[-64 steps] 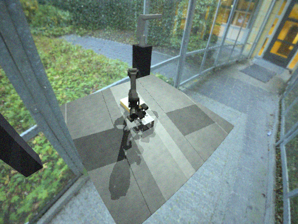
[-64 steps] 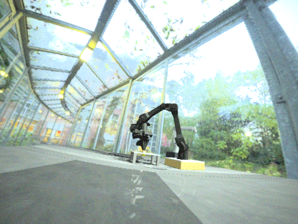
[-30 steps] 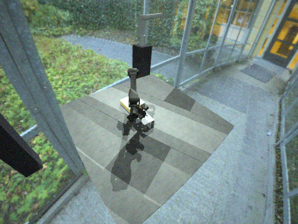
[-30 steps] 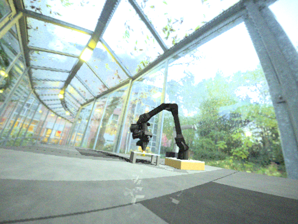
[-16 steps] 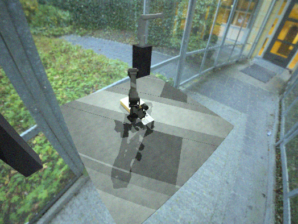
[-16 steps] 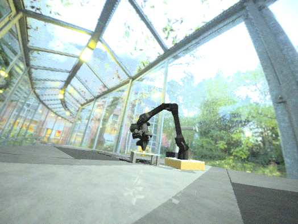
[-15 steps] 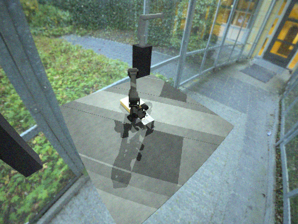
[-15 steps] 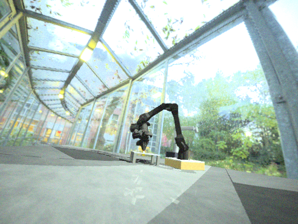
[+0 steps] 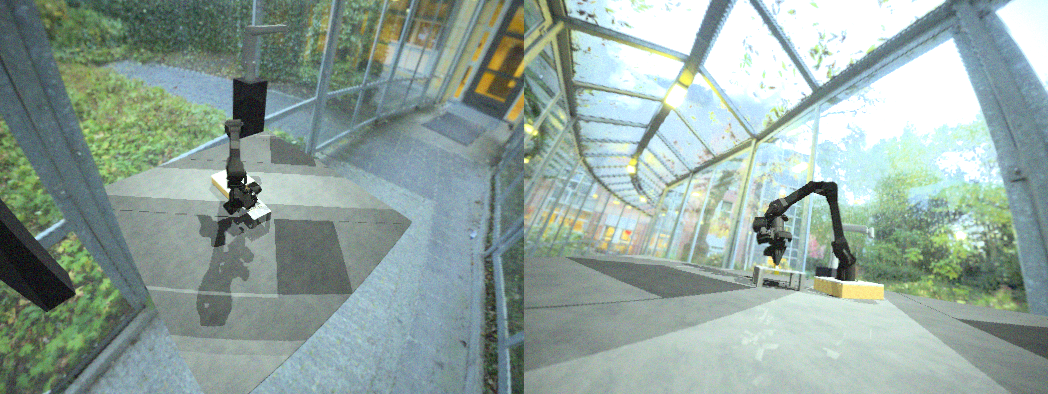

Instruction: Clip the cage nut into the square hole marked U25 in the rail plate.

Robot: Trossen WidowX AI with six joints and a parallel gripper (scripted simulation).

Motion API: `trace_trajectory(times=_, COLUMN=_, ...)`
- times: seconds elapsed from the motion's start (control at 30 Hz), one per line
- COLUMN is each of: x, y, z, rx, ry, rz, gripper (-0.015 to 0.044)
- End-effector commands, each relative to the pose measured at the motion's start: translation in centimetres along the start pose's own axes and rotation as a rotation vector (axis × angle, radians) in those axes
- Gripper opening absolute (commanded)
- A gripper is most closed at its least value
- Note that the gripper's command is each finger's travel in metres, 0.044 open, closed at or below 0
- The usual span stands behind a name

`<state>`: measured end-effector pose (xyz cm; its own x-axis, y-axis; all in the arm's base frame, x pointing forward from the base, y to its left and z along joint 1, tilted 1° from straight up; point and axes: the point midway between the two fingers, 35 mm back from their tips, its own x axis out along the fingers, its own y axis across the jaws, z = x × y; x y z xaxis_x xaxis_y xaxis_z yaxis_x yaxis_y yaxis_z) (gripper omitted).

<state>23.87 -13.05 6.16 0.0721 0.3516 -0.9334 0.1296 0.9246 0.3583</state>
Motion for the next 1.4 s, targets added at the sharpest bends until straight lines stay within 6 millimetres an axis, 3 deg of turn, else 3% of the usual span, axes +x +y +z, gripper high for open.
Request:
trace_trajectory(times=0.0, x=-0.21, y=0.04, z=0.05, rx=0.002, ry=-0.008, rz=-0.016, gripper=0.0034)
trace_trajectory(times=1.37, x=-0.22, y=0.32, z=0.09, rx=0.003, ry=-0.007, rz=-0.076, gripper=0.0034)
